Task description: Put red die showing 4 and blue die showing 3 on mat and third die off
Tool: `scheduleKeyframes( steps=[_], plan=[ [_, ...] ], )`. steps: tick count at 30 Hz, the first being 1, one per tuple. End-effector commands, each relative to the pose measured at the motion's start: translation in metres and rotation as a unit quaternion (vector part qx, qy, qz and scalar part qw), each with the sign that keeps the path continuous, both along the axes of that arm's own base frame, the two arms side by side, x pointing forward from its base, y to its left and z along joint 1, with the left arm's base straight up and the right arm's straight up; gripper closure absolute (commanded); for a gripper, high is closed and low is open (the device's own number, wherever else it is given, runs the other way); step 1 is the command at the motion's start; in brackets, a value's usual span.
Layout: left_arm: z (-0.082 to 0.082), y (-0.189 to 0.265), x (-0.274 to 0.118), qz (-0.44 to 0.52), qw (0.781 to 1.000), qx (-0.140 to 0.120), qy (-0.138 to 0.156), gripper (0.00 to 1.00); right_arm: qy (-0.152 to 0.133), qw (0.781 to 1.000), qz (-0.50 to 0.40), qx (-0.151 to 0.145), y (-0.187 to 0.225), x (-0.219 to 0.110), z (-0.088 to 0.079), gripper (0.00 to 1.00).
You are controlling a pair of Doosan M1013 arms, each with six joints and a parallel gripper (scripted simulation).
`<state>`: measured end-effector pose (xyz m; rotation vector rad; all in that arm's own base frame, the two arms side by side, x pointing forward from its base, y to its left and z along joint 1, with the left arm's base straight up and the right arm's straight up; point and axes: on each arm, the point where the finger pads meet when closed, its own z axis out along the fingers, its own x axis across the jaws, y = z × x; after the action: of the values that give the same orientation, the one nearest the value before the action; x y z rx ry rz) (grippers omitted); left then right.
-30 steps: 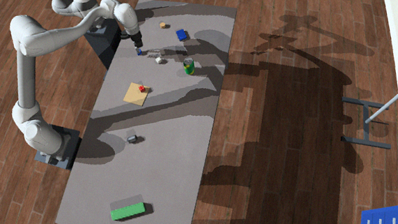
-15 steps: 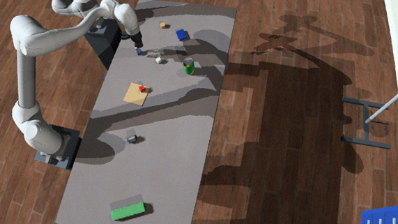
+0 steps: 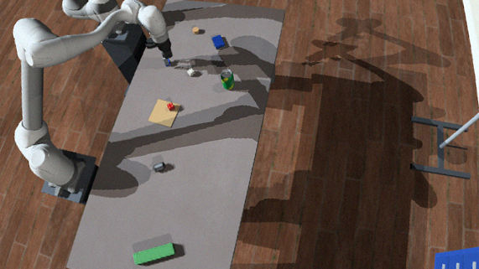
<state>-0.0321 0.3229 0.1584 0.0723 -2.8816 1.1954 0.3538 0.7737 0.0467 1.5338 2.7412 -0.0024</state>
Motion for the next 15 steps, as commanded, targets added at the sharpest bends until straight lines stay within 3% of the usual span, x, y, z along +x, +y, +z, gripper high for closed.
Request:
scheduleKeyframes(
  steps=[1,15],
  plan=[
    [0.000,0.000,0.000,0.000,1.000,0.001,0.000,0.00,0.000,1.000,0.000,0.001,0.000,0.000,-0.003,0.13],
    [0.000,0.000,0.000,0.000,1.000,0.001,0.000,0.00,0.000,1.000,0.000,0.001,0.000,0.000,-0.026,0.13]
  ],
)
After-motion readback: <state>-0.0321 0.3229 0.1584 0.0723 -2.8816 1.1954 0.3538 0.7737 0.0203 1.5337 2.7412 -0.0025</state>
